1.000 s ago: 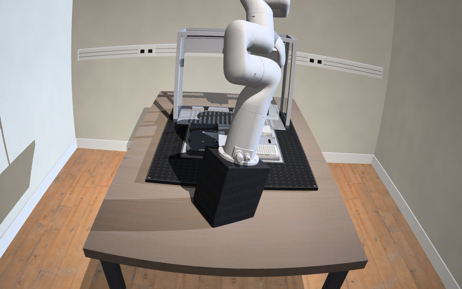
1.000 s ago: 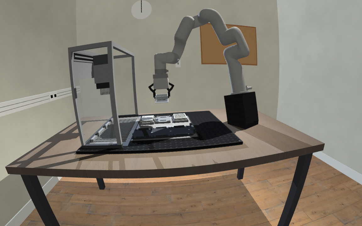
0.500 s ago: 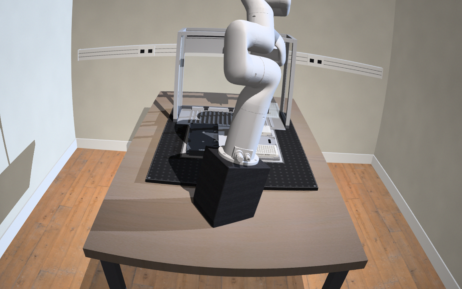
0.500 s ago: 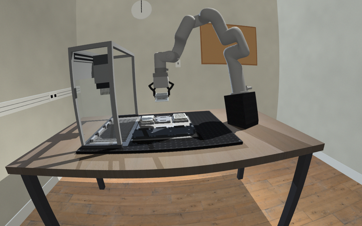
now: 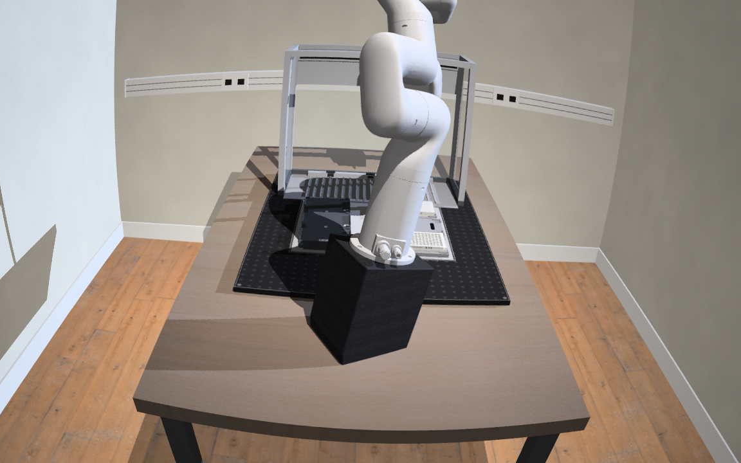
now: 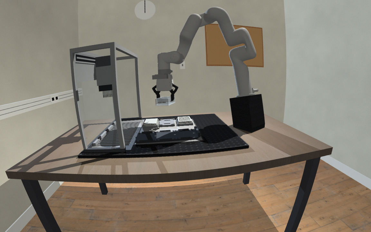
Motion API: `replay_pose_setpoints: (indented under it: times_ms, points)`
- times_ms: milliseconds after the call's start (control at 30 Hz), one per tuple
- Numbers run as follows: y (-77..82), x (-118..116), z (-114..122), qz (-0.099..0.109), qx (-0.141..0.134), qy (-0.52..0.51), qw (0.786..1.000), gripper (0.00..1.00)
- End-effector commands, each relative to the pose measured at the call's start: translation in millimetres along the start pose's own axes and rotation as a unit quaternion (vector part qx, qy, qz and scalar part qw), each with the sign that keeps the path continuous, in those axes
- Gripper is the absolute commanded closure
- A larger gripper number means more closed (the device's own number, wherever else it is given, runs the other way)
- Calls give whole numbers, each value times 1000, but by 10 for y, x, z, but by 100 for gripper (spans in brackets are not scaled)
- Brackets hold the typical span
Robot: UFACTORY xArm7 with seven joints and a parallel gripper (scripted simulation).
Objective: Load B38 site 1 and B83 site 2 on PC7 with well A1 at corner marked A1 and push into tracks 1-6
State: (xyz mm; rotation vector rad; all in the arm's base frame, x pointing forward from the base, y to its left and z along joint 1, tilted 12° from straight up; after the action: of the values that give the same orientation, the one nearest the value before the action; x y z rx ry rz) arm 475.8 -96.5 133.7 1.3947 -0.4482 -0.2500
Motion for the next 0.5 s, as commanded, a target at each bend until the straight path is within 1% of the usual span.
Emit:
replay_pose_setpoints:
  times_ms: [0,233,467]
  points:
    - [2,-64,-235,6,-13,-81,997,100]
    - [-10,-181,-565,7,-12,-196,980,100]
    - [-21,-299,-895,9,-11,-309,951,100]
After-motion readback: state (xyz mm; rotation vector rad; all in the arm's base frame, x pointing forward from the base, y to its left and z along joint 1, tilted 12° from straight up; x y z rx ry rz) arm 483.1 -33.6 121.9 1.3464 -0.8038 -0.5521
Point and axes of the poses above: the point where the finger pads meet when closed, its own y axis back along the fingers, its own x axis across the jaws, z = x × y, the point moved 8 cm from there along y, back along the fingers, and after that the axes turned 1 degree about -y, right-handed, at the moved point
